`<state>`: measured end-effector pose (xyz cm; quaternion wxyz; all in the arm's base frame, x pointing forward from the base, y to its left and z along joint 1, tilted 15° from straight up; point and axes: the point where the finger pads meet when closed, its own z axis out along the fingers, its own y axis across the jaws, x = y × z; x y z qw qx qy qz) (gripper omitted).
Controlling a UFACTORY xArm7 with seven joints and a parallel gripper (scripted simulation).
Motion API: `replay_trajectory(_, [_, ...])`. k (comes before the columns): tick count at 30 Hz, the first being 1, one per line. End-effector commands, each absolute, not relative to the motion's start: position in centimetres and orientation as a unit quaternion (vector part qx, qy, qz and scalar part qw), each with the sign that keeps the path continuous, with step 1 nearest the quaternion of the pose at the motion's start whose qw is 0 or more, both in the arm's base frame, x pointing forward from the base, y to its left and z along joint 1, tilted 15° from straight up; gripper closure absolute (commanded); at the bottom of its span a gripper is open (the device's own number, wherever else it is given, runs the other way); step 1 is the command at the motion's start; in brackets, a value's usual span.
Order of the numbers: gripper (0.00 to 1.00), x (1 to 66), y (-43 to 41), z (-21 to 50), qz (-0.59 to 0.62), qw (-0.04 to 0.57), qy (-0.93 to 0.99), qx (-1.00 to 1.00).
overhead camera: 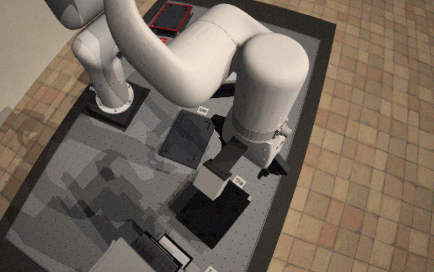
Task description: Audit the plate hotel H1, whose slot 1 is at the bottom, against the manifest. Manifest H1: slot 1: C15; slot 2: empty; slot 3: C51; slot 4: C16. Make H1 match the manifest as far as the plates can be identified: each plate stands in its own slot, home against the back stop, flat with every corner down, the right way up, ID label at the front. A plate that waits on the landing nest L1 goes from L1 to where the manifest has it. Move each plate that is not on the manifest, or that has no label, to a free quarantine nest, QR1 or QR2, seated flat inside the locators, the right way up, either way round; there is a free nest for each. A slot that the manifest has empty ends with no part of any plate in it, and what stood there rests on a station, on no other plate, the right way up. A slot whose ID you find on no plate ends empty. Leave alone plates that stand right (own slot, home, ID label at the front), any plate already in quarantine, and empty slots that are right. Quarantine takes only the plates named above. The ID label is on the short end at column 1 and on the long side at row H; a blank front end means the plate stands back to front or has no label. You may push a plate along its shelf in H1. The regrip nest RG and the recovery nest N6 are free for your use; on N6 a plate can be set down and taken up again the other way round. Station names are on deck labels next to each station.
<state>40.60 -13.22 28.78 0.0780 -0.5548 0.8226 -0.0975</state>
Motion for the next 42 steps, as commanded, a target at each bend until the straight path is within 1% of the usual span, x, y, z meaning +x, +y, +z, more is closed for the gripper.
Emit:
replay_trajectory(1, [0.0, 40.66, -13.25, 28.94, -0.117, 0.051, 0.825, -0.55])
replay_trajectory(4, [0.0, 40.66, -13.25, 28.94, -0.122, 0.044, 0.825, -0.549])
replay_trajectory(19, [0.0, 40.66, -13.23, 28.93, -0.189, -0.059, 0.824, -0.53])
replay_trajectory(21, [0.0, 40.66, -13.23, 28.93, -0.189, -0.059, 0.824, -0.53])
replay_trajectory(36, [0.0, 40.65, -13.22, 28.92, -0.254, -0.161, 0.811, -0.502])
replay_trajectory(38, [0.0, 40.65, -13.22, 28.92, -0.254, -0.161, 0.811, -0.502])
replay_trajectory(42, [0.0, 40.65, -13.22, 28.92, -0.27, -0.188, 0.805, -0.494])
